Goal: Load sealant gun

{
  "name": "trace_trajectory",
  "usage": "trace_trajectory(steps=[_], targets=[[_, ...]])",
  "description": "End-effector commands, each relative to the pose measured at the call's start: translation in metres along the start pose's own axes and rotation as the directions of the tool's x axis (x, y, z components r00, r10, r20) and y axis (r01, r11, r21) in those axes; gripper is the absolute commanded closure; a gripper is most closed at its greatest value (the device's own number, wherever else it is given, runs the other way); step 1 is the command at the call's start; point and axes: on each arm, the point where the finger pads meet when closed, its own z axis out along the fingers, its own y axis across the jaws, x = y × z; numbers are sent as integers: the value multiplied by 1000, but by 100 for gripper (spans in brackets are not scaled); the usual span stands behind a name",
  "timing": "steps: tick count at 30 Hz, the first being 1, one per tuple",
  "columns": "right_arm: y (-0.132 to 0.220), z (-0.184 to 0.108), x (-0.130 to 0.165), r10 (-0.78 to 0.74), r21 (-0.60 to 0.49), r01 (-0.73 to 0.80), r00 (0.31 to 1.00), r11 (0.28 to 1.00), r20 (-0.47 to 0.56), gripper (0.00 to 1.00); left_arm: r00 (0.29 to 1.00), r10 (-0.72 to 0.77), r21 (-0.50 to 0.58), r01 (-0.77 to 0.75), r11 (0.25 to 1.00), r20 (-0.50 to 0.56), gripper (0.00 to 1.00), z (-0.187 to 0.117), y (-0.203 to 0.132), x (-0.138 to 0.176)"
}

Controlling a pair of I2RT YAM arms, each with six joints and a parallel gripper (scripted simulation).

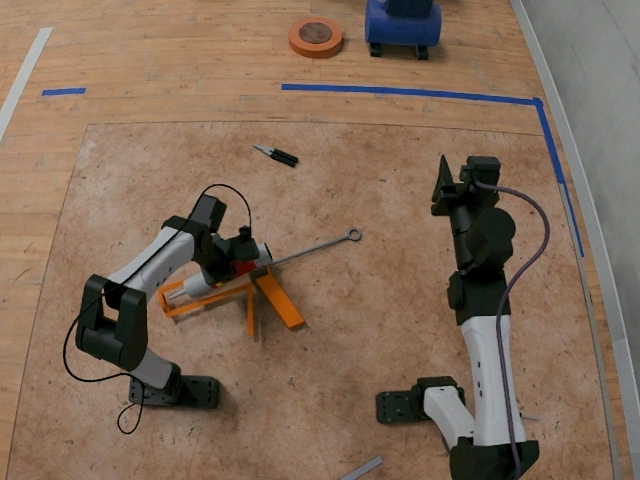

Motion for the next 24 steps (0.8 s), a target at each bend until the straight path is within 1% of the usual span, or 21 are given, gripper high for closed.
trace_trajectory(steps=[1,13,16,18,20,23,24], targets=[[2,-7,-17,3,-2,-3,999,1000,32,50,997,10,-48,-7,999,77,100,-13,5,-17],[2,-7,-17,3,-2,-3,999,1000,32,50,998,10,-42,-8,999,67,100,-12,4,-15],[2,-7,-17,3,-2,-3,999,1000,32,50,999,13,-23,-12,1000,49,100,-5,2,-12],[2,-7,-17,3,-2,-3,999,1000,32,50,999,16,-26,-15,1000,49,100,-5,4,-14],[2,-7,-17,3,-2,-3,999,1000,32,50,999,10,-29,-8,1000,49,100,-7,4,-5],[2,-7,-17,3,-2,-3,999,1000,32,50,999,18,-31,-16,999,51,100,-9,4,-7],[2,-7,-17,3,-2,-3,999,1000,32,50,998,21,-51,-18,999,66,100,-14,9,-9]])
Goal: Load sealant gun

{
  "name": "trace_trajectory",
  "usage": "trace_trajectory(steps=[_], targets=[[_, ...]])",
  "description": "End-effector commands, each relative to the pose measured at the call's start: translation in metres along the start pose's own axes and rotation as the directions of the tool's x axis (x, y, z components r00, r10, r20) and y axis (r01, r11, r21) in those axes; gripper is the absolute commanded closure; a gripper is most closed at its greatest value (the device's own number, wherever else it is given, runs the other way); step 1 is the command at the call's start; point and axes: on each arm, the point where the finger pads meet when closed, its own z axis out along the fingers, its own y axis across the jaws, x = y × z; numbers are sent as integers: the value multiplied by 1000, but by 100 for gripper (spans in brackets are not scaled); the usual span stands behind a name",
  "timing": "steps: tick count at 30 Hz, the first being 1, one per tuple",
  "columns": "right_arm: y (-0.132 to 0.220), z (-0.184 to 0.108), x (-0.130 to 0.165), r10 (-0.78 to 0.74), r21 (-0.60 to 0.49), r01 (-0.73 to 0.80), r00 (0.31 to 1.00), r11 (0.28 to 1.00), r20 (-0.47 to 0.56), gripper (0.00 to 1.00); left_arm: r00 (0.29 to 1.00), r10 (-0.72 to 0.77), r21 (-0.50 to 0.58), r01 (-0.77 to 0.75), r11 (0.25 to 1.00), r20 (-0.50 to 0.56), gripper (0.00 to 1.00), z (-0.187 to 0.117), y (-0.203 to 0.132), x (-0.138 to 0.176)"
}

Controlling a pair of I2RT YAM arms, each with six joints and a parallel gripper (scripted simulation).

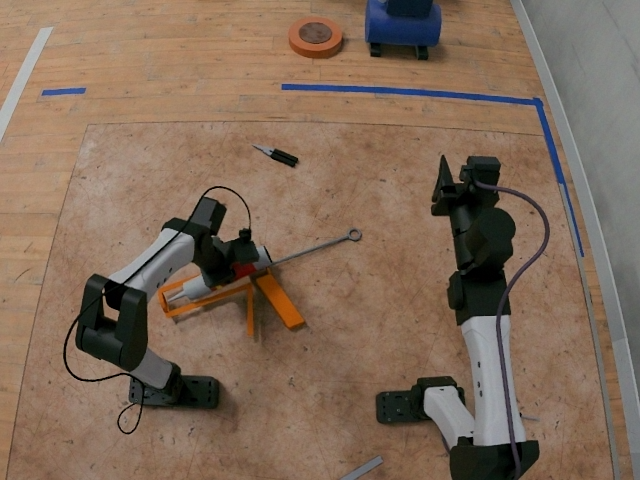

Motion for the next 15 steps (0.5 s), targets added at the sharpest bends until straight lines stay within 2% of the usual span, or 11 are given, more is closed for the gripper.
trace_trajectory(steps=[1,15], targets=[[2,-7,-17,3,-2,-3,999,1000,32,50,997,25,-62,-20,998,77,100,-18,13,-12],[2,-7,-17,3,-2,-3,999,1000,32,50,997,21,-64,-16,998,75,100,-18,12,1]])
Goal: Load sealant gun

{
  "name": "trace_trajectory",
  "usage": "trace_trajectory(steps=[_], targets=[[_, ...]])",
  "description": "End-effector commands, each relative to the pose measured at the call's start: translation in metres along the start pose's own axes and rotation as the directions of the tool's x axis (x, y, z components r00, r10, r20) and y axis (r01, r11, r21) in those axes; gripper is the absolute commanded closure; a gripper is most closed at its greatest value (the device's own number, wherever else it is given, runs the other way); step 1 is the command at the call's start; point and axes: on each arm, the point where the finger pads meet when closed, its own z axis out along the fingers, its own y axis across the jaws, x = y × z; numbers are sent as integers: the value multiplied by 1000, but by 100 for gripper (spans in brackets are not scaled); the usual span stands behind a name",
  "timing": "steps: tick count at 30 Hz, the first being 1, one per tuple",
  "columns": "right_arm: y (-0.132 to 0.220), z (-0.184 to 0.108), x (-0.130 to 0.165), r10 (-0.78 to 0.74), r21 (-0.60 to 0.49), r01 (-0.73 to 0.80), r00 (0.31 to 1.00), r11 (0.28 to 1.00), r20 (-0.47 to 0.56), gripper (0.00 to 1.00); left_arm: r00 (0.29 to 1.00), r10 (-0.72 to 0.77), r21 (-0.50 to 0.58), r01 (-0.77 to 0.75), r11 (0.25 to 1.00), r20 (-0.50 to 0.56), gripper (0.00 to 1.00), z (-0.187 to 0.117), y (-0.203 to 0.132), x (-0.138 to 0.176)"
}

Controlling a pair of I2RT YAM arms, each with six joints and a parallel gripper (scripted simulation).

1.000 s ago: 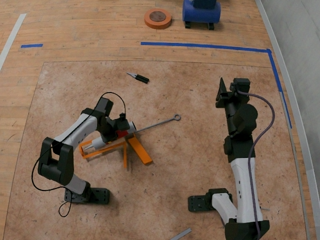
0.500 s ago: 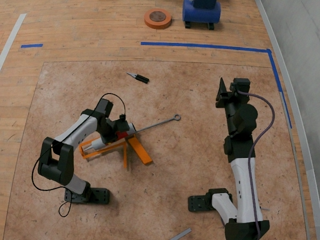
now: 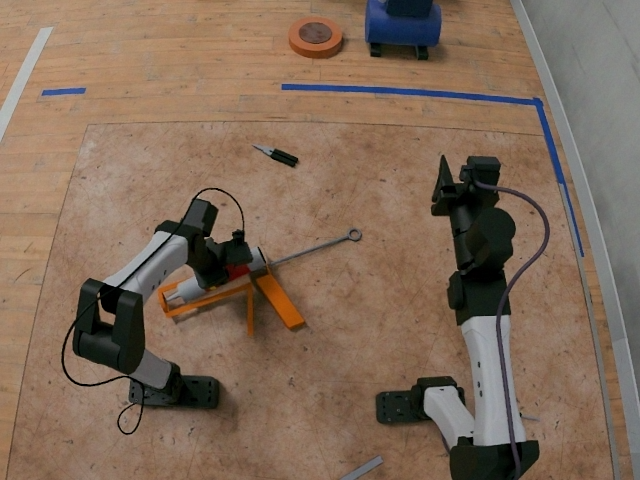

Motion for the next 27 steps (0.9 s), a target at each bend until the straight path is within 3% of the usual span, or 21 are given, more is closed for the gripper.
trace_trajectory(steps=[1,27], targets=[[2,-7,-17,3,-2,-3,999,1000,32,50,997,27,-51,-23,998,74,100,-14,8,-12],[2,-7,-17,3,-2,-3,999,1000,32,50,997,25,-47,-22,999,70,100,-12,6,13]])
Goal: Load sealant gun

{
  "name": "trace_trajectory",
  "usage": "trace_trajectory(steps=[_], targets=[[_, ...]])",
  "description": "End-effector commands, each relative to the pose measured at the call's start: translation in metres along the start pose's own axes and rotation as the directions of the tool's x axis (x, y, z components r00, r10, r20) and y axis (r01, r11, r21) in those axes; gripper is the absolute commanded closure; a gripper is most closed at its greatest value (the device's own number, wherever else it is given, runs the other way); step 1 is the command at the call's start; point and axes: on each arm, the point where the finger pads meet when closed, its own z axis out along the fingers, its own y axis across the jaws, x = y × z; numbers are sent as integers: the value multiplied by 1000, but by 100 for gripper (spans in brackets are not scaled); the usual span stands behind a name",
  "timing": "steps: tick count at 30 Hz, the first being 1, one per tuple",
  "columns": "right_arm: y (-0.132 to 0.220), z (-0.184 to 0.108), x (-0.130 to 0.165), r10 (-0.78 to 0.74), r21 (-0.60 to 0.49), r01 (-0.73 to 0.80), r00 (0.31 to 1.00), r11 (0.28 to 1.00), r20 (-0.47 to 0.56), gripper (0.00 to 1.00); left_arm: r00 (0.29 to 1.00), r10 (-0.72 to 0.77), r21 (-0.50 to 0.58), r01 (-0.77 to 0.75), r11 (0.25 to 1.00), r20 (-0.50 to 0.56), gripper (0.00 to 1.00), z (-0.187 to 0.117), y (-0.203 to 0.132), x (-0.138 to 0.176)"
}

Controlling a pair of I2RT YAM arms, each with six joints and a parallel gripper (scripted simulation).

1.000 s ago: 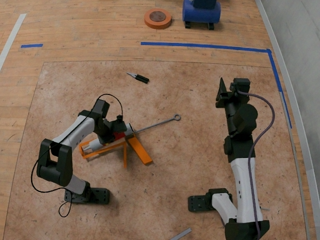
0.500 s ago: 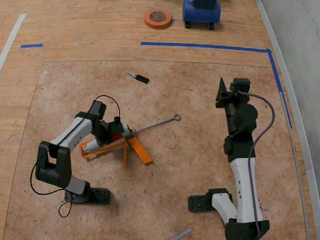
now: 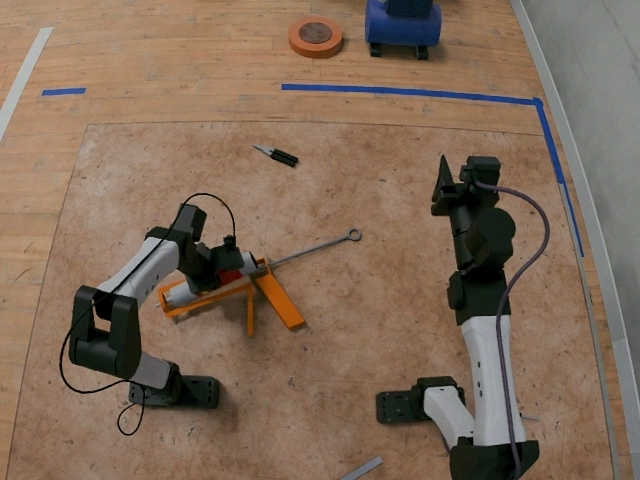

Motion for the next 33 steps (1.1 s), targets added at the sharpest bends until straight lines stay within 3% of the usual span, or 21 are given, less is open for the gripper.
trace_trajectory(steps=[1,27,33], targets=[[2,-7,-17,3,-2,-3,999,1000,32,50,997,22,-51,-18,999,71,100,-12,8,-8],[2,-7,-17,3,-2,-3,999,1000,32,50,996,20,-75,-13,997,86,100,-18,14,-12],[2,-7,-17,3,-2,-3,999,1000,32,50,997,22,-61,-17,998,69,100,-9,10,1]])
